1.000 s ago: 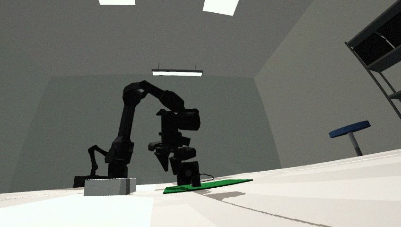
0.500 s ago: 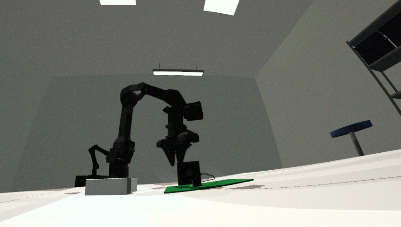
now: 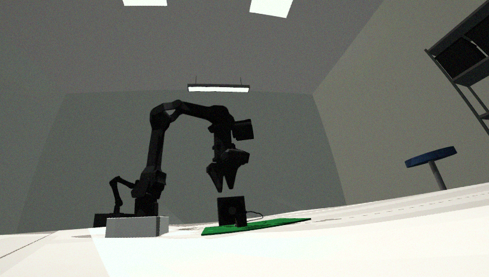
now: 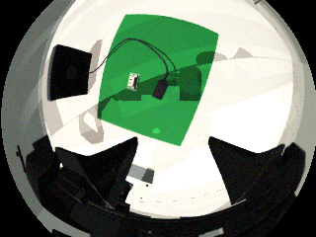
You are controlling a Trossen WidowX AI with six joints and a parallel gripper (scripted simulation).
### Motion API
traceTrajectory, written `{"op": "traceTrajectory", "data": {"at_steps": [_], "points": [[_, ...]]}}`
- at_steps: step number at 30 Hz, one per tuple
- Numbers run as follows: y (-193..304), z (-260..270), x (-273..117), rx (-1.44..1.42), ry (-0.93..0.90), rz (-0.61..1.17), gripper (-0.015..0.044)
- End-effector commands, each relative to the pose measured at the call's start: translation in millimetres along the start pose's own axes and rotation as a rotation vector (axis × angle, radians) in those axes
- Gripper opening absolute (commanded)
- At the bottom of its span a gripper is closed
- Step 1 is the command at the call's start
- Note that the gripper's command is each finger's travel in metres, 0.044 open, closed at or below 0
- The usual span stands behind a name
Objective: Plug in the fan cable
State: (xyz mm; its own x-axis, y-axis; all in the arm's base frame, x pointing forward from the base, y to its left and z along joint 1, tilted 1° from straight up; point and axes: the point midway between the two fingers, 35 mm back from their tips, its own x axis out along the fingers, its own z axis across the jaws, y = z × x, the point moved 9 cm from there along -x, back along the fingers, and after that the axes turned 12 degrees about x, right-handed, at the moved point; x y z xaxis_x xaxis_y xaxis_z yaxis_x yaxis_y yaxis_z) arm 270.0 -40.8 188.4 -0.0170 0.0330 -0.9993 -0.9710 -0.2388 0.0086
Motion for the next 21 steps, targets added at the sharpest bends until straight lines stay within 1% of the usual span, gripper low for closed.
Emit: {"op": "traceTrajectory", "data": {"at_steps": [1,4,14,17,21], "points": [[-27.0,22.5,-31.4,0.271,0.018,-0.013,0.0440],[-39.2,38.5,-48.9,0.434,0.022,-0.022,0.0440],[-40.4,39.5,-47.8,0.445,0.022,-0.023,0.0440],[-43.6,38.3,-27.8,0.445,0.022,-0.023,0.0440],[-45.0,36.9,21.3,0.445,0.022,-0.023,0.0440]]}}
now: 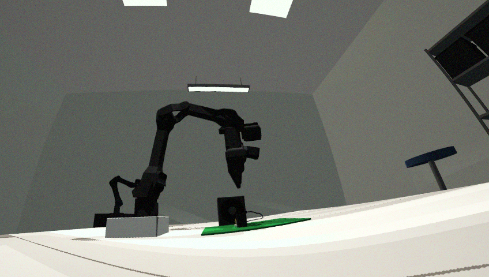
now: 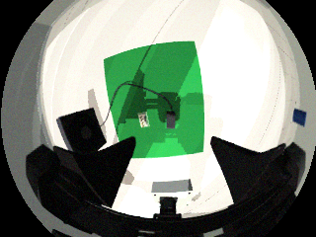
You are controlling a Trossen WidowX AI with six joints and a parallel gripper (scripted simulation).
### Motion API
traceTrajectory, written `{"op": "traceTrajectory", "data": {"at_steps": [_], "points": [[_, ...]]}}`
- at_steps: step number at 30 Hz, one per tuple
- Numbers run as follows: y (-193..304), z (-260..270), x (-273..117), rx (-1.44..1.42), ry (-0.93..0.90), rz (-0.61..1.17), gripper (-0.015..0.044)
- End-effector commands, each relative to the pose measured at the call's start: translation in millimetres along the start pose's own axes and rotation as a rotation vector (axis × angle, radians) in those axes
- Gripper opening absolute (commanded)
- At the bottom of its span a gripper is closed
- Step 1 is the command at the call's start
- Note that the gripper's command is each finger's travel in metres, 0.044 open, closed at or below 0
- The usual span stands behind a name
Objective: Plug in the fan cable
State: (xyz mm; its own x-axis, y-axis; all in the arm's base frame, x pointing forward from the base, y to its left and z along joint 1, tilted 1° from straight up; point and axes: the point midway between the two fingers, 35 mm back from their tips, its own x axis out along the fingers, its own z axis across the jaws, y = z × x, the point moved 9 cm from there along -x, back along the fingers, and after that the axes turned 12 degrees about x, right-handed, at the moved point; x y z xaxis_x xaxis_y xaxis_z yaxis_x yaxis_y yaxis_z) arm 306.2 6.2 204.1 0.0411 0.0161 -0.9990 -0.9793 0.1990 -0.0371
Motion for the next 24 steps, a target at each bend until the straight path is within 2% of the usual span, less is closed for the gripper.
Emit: {"op": "traceTrajectory", "data": {"at_steps": [1,4,24], "points": [[4.7,-1.4,47.7,0.005,0.012,0.033,0.0440],[8.0,-2.2,64.4,0.005,0.012,0.033,0.0440],[7.8,-2.3,88.1,0.005,0.012,0.033,0.0440]]}}
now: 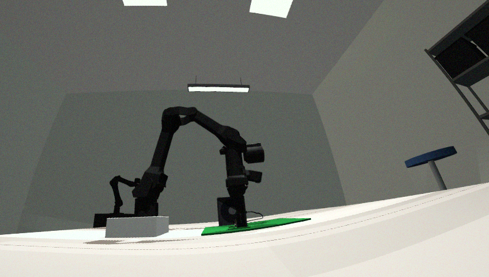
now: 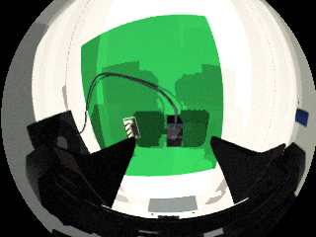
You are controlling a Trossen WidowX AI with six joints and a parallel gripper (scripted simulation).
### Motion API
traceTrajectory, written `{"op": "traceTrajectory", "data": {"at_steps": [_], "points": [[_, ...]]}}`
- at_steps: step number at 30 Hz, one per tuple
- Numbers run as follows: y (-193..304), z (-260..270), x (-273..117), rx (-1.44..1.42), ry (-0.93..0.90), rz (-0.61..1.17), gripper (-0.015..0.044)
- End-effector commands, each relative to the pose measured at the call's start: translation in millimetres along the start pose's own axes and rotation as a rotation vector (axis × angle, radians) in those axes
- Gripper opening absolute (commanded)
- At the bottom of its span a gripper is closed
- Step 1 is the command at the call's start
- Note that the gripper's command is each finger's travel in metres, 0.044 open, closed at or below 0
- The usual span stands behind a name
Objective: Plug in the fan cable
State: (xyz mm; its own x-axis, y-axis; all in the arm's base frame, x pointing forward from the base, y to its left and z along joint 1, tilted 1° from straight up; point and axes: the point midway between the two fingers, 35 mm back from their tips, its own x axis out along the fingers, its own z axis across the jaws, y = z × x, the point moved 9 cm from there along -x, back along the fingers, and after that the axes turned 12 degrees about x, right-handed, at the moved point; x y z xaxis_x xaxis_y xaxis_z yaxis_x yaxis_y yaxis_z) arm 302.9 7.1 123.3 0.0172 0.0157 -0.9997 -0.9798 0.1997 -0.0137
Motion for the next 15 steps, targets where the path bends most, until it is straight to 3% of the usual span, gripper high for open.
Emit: {"op": "traceTrajectory", "data": {"at_steps": [1,15], "points": [[1.2,-0.5,9.2,0.004,0.007,0.010,0.0440],[2.5,-0.9,31.9,0.004,0.007,0.010,0.0440]]}}
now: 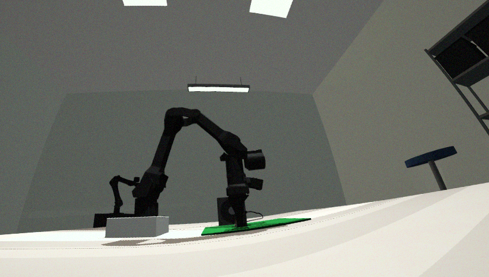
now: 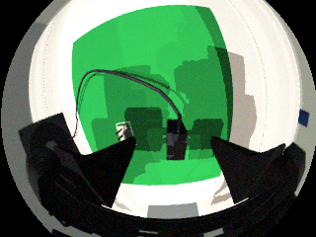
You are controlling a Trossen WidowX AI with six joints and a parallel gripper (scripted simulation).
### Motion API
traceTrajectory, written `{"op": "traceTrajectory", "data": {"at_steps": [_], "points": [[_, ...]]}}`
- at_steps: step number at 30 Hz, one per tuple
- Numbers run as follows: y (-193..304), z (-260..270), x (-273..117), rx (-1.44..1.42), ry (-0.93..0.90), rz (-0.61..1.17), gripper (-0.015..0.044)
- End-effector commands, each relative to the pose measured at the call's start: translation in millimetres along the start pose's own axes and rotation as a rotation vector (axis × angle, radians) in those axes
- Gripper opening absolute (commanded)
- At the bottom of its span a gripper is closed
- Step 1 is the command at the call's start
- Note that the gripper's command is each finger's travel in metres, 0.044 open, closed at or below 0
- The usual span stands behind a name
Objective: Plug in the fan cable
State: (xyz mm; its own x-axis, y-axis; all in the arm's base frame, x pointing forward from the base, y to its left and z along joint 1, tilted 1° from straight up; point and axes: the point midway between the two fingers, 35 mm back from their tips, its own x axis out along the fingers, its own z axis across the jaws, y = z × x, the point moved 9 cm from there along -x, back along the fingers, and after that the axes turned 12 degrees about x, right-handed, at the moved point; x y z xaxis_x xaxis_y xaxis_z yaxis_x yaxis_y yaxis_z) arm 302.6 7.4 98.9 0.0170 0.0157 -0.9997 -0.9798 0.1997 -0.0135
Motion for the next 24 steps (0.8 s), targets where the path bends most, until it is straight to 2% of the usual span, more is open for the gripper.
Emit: {"op": "traceTrajectory", "data": {"at_steps": [1,8,24], "points": [[2.0,-0.7,8.7,0.004,0.007,0.010,0.0440],[2.1,-0.7,9.7,0.004,0.007,0.010,0.0440],[1.2,-0.3,7.4,0.000,0.001,0.006,0.0020]]}}
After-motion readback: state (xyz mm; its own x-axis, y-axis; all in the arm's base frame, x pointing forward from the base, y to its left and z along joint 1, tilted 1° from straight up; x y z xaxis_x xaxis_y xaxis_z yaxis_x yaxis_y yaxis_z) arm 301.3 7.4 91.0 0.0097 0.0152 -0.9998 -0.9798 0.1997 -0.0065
